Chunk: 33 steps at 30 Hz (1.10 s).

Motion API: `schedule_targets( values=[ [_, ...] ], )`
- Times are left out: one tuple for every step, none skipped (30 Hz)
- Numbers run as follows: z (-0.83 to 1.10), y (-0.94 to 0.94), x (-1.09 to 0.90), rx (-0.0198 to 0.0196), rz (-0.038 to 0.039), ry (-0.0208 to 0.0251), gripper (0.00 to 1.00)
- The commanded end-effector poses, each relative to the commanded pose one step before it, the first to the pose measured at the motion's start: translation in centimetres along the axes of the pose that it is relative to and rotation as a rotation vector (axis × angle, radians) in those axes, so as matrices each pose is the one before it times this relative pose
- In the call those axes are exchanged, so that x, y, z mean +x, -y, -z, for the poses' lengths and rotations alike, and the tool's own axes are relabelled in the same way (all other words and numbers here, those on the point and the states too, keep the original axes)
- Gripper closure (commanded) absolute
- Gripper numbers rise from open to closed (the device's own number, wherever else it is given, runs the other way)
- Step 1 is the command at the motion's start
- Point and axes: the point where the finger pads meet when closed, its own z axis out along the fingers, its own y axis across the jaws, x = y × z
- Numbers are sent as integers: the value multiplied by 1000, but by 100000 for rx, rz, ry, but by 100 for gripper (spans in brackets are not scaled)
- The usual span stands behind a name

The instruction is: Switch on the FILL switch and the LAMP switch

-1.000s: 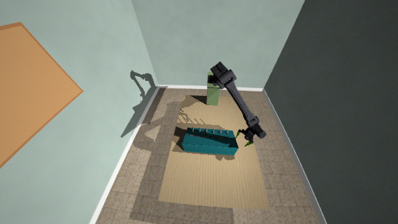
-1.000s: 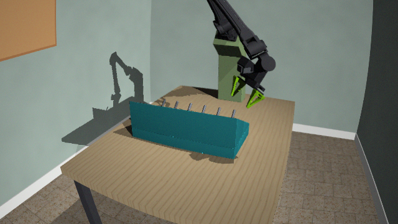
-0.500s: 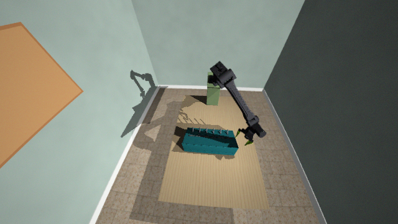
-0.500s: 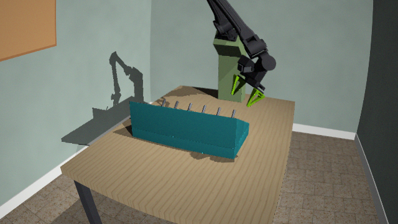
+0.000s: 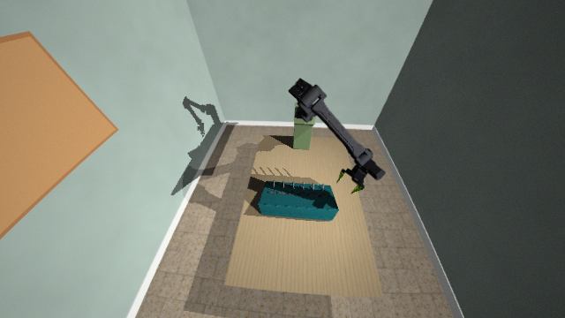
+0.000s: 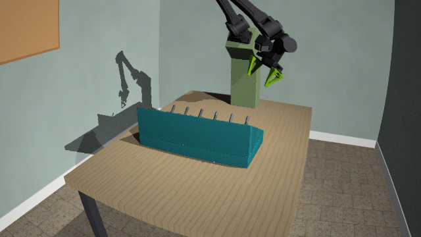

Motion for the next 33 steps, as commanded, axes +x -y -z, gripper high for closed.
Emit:
schedule_targets(
  values=[
    [2949, 551, -1585, -2553, -8244, -375, 0],
    [669, -98, -616, -356, -1240, 126, 0],
    [603, 12, -436, -228, -821, 53, 0],
    [565, 8, -408, -209, -782, 30, 0],
    [467, 221, -90, 12, 7, -53, 0],
    [433, 205, -83, 10, 9, -49, 0],
    [400, 189, -76, 8, 10, -46, 0],
    [328, 208, 86, 103, 382, -64, 0],
    [166, 161, 584, 391, 1498, -123, 0],
    [0, 0, 0, 0, 0, 0, 0],
    [0, 0, 0, 0, 0, 0, 0],
    [-681, 750, 1031, 2470, 2976, 468, 0],
    [1200, -541, -906, -2340, -2410, -531, 0],
    [369, 79, -548, -304, -1195, 24, 0],
    [268, 155, -246, -116, -451, -4, 0],
    [208, 111, -125, -49, -203, -18, 0],
    [179, 97, -110, -46, -173, -11, 0],
    [139, 71, -54, -16, -66, -17, 0],
    [106, 50, -16, 3, 9, -16, 0],
    [-19, 347, 423, 297, 1212, -28, 0],
    [-323, 301, 127, 997, 530, 306, 0],
    [-410, 68, -71, 1131, -45, 419, 0],
    [11, -62, -38, 33, -95, 50, 0],
    [154, -83, 11, -359, -52, -177, 0],
    [80, -42, 11, -191, -8, -75, 0],
    [5, -59, -3, -128, -482, 2, 0],
    [0, 0, 0, 0, 0, 0, 0],
    [0, 0, 0, 0, 0, 0, 0],
    [-27, -1, 40, -22, -231, -10, 0],
    [-175, 161, 274, 200, -124, -81, 0],
    [-448, 620, 704, 921, 1314, -233, 0],
    [-320, 217, 141, 542, 159, -333, 0],
    [-160, 113, 206, -36, 2290, -548, 0]
  ],
)
